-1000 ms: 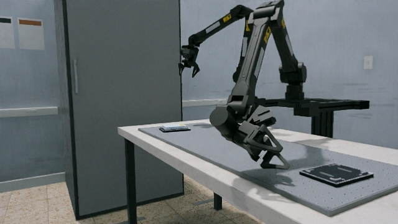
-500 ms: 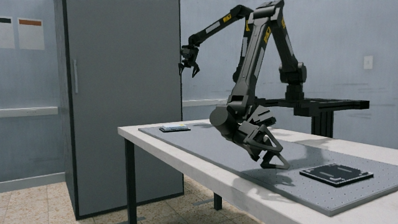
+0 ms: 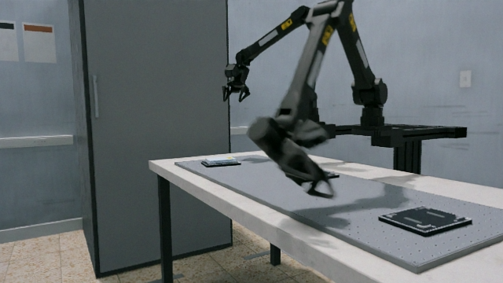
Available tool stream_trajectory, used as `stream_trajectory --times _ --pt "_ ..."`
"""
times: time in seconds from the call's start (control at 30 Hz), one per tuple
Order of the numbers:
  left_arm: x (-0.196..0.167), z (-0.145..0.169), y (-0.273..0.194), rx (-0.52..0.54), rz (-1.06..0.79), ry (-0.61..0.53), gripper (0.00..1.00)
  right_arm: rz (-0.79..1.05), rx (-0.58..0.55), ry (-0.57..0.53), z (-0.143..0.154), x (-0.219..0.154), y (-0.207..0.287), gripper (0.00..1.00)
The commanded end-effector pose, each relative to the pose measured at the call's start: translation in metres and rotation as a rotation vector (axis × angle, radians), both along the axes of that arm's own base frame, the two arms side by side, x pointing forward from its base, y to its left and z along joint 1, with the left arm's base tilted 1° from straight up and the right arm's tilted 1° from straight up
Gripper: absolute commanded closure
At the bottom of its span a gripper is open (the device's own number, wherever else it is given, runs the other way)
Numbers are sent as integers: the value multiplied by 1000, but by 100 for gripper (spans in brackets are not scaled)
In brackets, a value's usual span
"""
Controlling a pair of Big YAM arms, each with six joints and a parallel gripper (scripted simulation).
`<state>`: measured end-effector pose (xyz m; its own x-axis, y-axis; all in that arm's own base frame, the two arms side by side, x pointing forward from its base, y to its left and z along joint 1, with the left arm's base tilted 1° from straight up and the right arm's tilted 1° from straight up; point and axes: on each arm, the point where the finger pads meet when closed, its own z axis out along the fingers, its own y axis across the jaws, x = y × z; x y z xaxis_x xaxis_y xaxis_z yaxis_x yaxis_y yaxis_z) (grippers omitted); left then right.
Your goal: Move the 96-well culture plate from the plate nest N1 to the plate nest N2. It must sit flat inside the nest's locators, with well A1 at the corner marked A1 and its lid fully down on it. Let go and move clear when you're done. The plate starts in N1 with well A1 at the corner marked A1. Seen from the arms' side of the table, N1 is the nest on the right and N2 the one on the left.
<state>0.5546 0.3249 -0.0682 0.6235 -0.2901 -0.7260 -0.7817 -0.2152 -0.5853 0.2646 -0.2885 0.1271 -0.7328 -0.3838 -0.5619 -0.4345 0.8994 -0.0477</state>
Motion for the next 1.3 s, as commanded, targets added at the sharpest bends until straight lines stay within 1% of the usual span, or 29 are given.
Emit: stream_trajectory --times 0.0,0.03,0.1,0.13,0.2,0.3,0.37,0.5,0.6,0.67,0.7,0.77,0.83,0.93,1.0,1.1,1.17,1.23,1.27 --pt "45 23 -91 7 -258 65 0 -139 125 19 -23 38 25 0" --pt "51 25 -115 0 -331 83 0 -155 144 23 -29 45 31 0" --pt "51 25 -115 0 -331 83 0 -155 144 23 -29 45 31 0" --pt "54 21 -135 -1 -397 119 0 -188 151 20 -26 55 32 0" --pt "63 34 -186 4 -552 146 0 -240 189 60 -48 70 44 0" --pt "64 42 -269 15 -800 184 0 -306 201 133 -79 92 60 0" --pt "59 48 -312 33 -935 205 0 -350 199 186 -96 100 67 0" --pt "39 61 -398 92 -1205 243 0 -439 154 259 -113 129 63 0" --pt "14 72 -459 159 -1411 264 0 -502 133 347 -135 132 71 0" --pt "14 72 -459 159 -1411 264 0 -502 133 347 -135 132 71 0" --pt "4 68 -475 185 -1470 291 0 -525 130 368 -138 132 73 0" --pt "-17 84 -514 251 -1605 285 0 -558 114 427 -152 131 78 0" --pt "-51 94 -560 324 -1774 273 0 -587 75 478 -165 132 80 0" --pt "-94 106 -604 429 -1953 258 0 -619 37 523 -177 133 82 0" --pt "-126 115 -630 518 -2070 243 0 -637 13 546 -183 133 82 0" --pt "-178 129 -663 654 -2236 200 0 -648 -17 568 -189 133 81 0" --pt "-209 136 -678 732 -2324 164 0 -642 -32 565 -186 132 77 0" --pt "-209 136 -678 732 -2324 164 0 -642 -32 565 -186 132 77 0" --pt "-223 134 -685 764 -2367 157 0 -643 -35 564 -185 130 77 0"
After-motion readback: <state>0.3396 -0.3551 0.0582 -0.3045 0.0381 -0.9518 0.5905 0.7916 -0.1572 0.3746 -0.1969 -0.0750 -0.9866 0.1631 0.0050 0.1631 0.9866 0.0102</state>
